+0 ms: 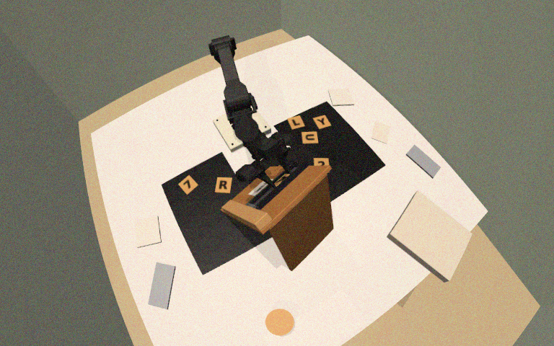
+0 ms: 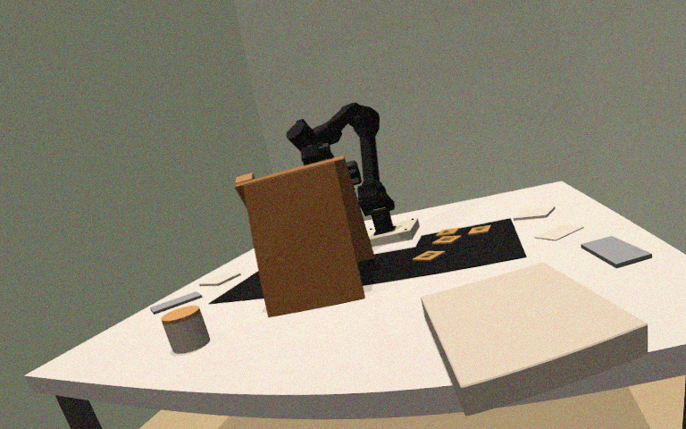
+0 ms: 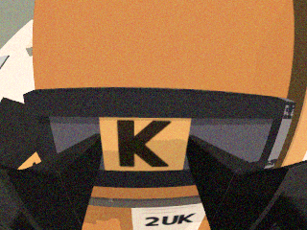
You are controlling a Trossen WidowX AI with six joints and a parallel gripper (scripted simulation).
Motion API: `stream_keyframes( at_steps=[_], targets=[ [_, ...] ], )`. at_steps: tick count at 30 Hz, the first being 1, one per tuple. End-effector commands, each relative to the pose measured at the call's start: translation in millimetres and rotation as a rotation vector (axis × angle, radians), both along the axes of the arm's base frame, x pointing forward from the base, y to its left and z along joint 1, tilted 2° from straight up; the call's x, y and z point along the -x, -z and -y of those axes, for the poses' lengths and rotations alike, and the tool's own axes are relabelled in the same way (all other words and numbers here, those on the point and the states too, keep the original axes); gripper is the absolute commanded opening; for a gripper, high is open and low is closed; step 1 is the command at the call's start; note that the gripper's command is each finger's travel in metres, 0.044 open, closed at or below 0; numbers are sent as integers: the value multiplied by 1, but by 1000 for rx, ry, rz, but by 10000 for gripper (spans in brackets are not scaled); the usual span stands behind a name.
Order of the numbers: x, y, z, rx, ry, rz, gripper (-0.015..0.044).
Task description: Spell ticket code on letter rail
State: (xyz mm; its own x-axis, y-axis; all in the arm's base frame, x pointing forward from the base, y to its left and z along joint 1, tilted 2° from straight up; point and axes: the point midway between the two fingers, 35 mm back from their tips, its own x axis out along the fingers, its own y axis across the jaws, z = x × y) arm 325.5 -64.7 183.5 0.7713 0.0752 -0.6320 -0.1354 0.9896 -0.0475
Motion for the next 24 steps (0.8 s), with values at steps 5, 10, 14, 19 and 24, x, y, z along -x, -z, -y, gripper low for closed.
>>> stream_keyframes(
  at_steps=[5,10,14,19,24],
  targets=[
    [-1,-1,4,1,-8,0,0],
    [-1,-1,7,1,-8,0,0],
    [-2,-1,10,1,-8,0,0],
    [-2,-1,13,1,-8,0,0],
    [-3,-1,16,2,-8,0,0]
  ],
)
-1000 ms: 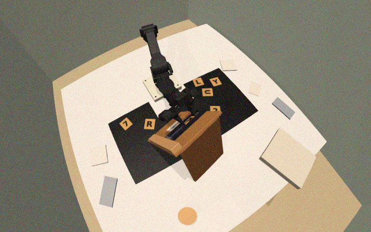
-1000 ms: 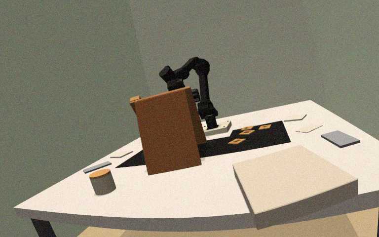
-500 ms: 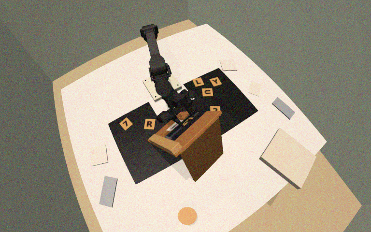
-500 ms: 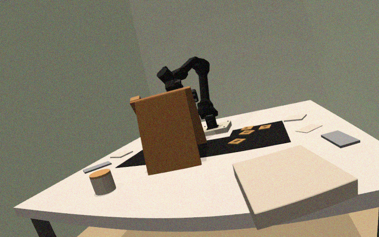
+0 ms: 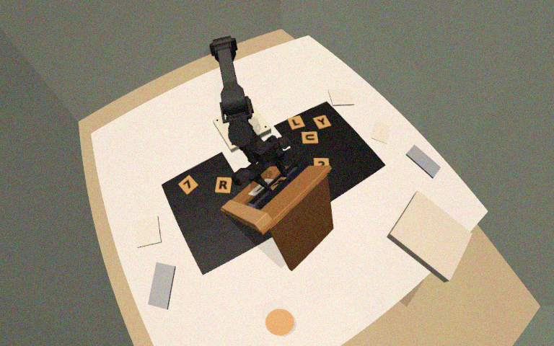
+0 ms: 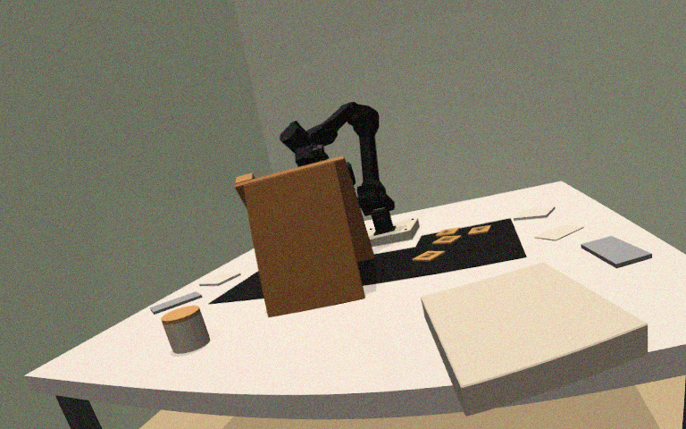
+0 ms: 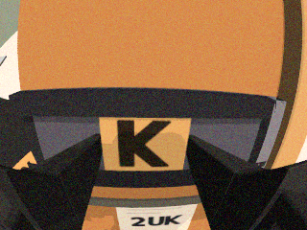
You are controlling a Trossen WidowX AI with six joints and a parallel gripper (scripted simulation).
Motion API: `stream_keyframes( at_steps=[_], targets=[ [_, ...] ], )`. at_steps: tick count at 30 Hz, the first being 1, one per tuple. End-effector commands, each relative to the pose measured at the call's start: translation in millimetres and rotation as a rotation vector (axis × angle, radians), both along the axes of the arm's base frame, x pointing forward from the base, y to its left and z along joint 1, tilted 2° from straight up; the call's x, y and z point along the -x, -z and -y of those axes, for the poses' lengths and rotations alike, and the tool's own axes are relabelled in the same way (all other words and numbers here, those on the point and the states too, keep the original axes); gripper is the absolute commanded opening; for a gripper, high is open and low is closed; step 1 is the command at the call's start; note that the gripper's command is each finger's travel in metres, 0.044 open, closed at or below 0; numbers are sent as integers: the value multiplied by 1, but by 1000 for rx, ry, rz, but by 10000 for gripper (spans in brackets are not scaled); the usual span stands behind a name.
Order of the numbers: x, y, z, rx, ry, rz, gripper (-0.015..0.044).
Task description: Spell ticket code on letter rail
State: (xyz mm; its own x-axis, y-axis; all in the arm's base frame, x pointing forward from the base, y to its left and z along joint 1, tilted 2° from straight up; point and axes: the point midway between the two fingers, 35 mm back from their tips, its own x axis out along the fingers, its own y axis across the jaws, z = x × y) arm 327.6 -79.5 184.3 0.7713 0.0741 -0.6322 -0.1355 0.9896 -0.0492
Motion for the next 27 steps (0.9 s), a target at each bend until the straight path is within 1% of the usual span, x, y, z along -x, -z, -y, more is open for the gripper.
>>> stream_keyframes(
  at_steps=[1,27],
  targets=[
    [-1,0,2,0,-8,0,0],
    [-3,-1,20,2,-8,0,0]
  ],
)
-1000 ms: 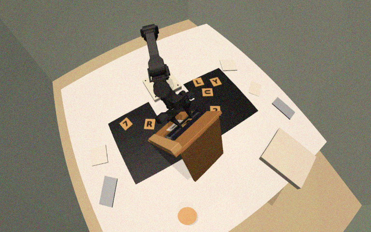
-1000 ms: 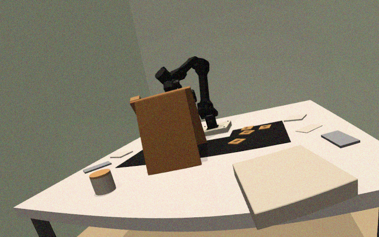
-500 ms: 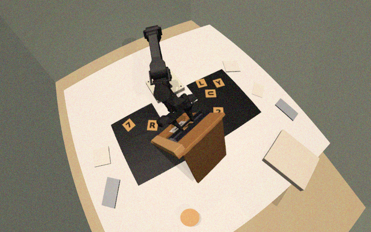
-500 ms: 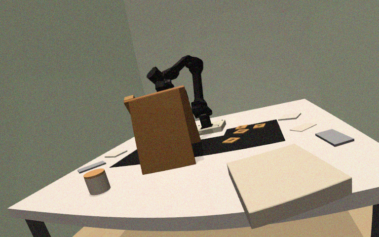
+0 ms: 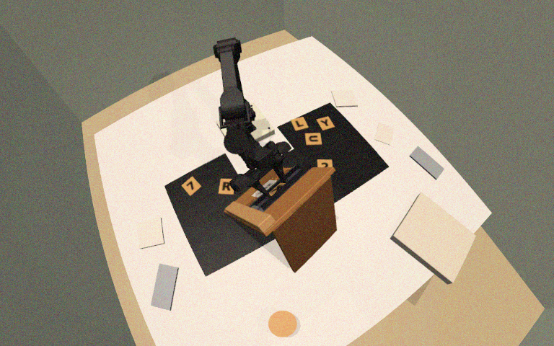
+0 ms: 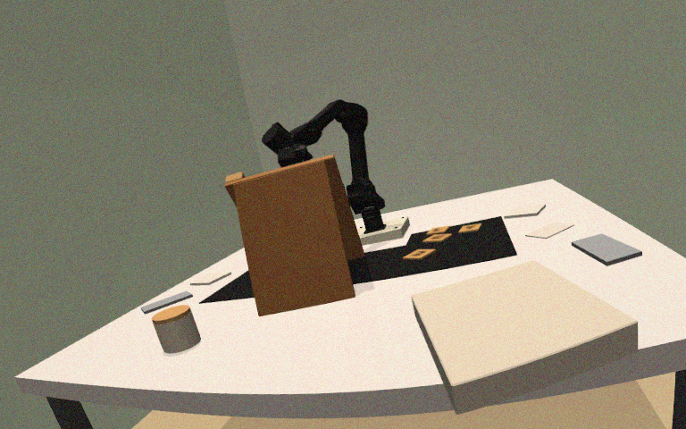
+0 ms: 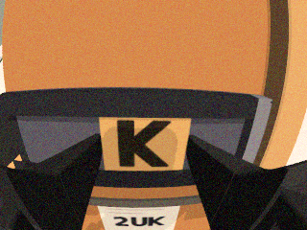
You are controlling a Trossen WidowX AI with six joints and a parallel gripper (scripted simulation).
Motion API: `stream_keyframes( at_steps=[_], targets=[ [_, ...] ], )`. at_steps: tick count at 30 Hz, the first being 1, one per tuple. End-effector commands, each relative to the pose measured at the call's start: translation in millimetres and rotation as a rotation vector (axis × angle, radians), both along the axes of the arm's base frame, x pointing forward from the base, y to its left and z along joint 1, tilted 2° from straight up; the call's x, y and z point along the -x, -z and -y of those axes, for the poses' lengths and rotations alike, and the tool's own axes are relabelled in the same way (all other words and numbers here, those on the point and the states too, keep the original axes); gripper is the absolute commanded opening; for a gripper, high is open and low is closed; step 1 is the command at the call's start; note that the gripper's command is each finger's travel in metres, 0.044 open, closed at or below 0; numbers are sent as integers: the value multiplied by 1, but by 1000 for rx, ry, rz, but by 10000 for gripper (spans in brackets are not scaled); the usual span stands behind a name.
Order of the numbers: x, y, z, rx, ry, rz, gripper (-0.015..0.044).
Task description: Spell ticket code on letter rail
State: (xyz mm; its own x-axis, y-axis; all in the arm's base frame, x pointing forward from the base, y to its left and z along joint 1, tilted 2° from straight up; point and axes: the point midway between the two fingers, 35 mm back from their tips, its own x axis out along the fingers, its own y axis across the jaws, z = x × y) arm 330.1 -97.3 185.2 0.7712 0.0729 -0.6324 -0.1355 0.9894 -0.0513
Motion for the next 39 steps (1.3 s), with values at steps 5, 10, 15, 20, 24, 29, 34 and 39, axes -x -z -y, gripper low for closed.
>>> stream_keyframes(
  at_steps=[5,10,15,20,24,29,34,39],
  targets=[
    [-1,-1,5,0,-8,0,0],
    [-2,-1,9,1,-8,0,0],
    [-2,-1,13,1,-8,0,0],
    [-3,-1,16,1,-8,0,0],
    [-4,-2,20,2,-8,0,0],
    [-4,-2,24,2,-8,0,0],
    [-5,-2,28,2,-8,0,0],
    [-5,-3,32,3,-8,0,0]
  ],
)
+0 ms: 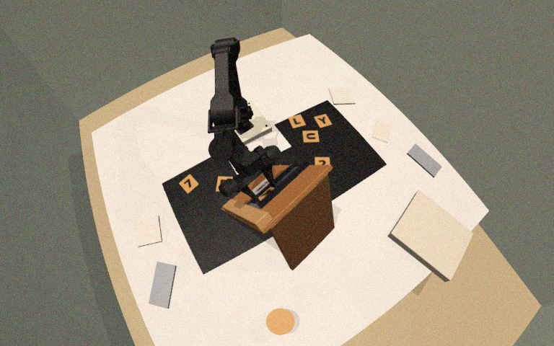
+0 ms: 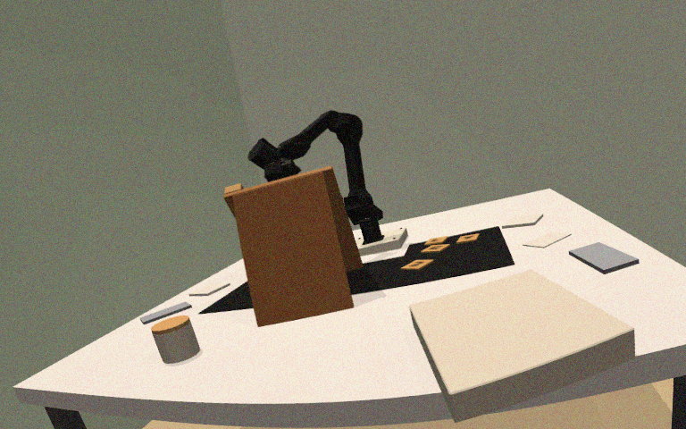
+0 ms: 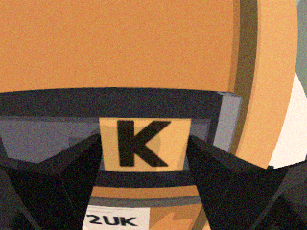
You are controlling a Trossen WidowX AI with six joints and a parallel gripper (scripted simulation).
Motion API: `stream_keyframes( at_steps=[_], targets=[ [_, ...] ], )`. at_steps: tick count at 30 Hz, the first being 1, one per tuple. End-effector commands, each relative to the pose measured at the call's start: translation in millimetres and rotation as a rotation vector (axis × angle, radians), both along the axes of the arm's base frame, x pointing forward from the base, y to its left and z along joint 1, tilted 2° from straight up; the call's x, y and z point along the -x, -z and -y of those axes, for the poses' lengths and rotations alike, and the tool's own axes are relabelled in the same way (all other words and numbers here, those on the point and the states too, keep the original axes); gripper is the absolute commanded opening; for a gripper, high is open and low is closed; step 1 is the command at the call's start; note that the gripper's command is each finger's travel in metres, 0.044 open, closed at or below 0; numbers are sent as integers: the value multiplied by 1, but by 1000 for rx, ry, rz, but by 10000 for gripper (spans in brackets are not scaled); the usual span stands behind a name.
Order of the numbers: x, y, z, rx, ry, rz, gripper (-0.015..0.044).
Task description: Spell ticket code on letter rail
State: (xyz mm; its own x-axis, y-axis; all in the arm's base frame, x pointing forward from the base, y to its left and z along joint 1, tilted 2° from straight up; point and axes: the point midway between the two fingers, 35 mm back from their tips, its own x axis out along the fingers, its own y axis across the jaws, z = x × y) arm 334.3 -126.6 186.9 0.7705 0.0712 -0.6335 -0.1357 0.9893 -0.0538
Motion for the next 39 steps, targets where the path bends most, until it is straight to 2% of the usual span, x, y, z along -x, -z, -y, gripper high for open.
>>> stream_keyframes(
  at_steps=[1,9,20,39],
  targets=[
    [-1,-1,3,0,-8,1,0],
    [-2,-1,8,1,-8,1,0],
    [2,-3,7,1,-7,1,289],
    [15,-13,10,1,-8,0,295]
  ],
)
